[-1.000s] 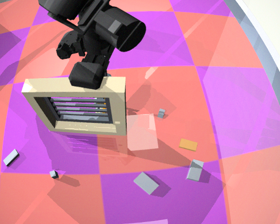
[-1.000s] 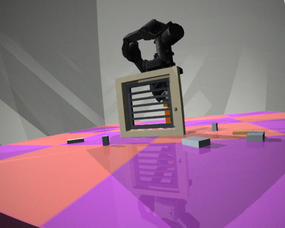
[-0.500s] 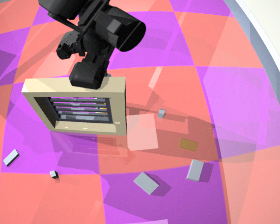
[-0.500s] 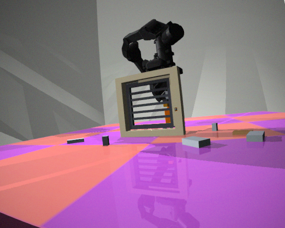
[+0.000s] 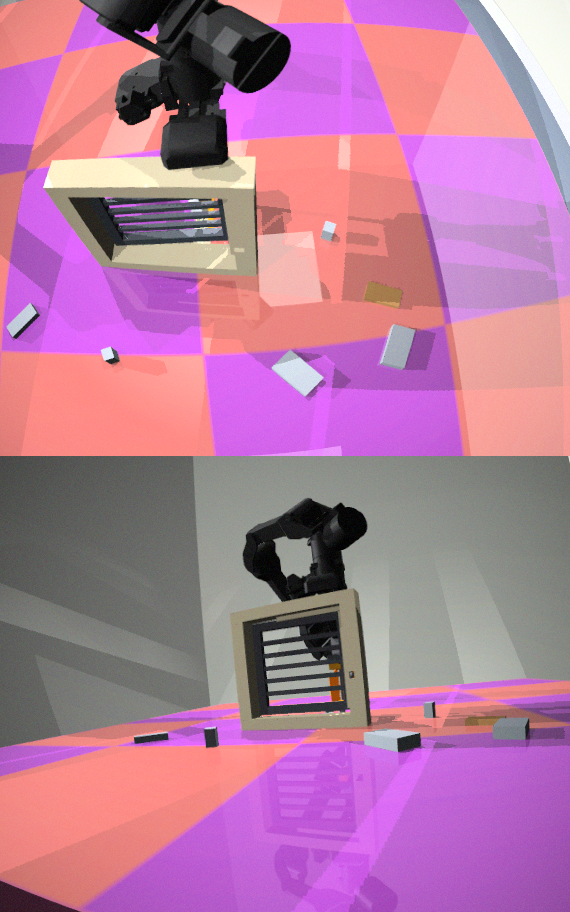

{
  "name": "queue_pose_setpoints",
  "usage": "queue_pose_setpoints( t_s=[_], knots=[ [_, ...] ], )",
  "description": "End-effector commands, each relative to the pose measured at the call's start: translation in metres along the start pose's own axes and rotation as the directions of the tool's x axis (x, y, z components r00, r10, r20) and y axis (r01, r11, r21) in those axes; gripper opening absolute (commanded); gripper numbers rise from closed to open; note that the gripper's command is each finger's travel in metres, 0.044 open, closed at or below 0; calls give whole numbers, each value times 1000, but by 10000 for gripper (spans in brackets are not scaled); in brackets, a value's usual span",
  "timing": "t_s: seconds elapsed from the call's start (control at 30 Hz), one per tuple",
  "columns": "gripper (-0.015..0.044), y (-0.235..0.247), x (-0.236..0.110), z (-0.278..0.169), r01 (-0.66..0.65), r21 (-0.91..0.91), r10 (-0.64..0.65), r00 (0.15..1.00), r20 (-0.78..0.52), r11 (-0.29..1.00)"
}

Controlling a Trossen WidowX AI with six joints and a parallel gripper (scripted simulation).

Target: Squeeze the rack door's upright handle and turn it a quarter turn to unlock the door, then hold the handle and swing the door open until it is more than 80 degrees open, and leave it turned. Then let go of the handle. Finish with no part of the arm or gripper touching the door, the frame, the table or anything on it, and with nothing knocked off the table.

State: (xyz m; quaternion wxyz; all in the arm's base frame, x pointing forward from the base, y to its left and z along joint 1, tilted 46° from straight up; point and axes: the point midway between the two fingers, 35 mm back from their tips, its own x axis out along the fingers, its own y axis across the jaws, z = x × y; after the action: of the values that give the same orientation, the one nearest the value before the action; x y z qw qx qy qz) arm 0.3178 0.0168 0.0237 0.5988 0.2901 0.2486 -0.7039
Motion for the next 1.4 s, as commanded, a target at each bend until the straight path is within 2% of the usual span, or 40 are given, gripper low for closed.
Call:
queue_pose_setpoints(
  t_s=[0.0, 0.6, 1.37],
  knots=[
    [26, -6, 0, 3, -3, -108, 3, 1000, 1, 994],
    [26, -43, 0, 23, 0, -456, 1, 1000, 2, 890],
    [26, -80, 0, 65, 4, -755, -1, 1000, 5, 656]
  ],
)
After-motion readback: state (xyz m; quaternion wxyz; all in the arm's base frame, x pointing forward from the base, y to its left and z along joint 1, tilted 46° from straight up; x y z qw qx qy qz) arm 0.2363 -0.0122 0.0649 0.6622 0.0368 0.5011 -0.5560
